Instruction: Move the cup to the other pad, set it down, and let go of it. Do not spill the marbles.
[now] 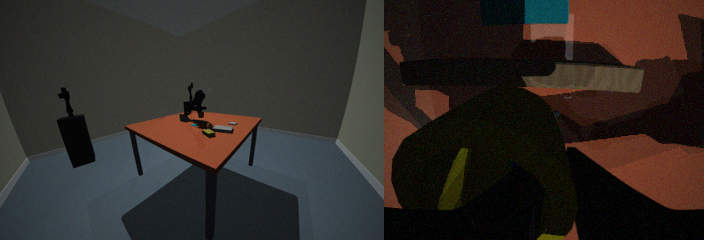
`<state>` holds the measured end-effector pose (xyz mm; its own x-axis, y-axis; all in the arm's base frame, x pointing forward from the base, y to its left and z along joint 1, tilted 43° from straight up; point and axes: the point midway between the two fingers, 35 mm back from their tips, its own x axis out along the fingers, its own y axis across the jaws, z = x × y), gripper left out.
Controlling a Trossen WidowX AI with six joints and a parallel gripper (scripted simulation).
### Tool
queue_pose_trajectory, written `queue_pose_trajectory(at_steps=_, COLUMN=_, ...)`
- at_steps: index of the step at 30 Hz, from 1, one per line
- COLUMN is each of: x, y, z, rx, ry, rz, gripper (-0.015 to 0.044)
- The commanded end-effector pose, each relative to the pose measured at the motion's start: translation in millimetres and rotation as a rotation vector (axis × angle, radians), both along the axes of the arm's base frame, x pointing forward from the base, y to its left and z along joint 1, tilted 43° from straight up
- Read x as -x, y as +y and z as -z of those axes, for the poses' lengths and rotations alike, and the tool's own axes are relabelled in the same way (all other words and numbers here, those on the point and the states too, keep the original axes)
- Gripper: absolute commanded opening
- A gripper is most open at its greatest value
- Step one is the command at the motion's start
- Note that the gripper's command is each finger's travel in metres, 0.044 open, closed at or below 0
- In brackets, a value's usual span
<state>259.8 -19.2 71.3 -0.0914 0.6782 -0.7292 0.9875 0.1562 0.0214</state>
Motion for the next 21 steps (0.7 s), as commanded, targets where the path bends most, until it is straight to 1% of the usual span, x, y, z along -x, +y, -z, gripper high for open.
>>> queue_pose_trajectory(at_steps=1, x=-2, y=-10, z=7, rx=0.006, ry=-0.008, rz=-0.002, gripper=0.0000)
queue_pose_trajectory(at_steps=21, x=-6, y=-46, z=40, rx=0.008, ry=-0.009, rz=-0.002, gripper=0.0000)
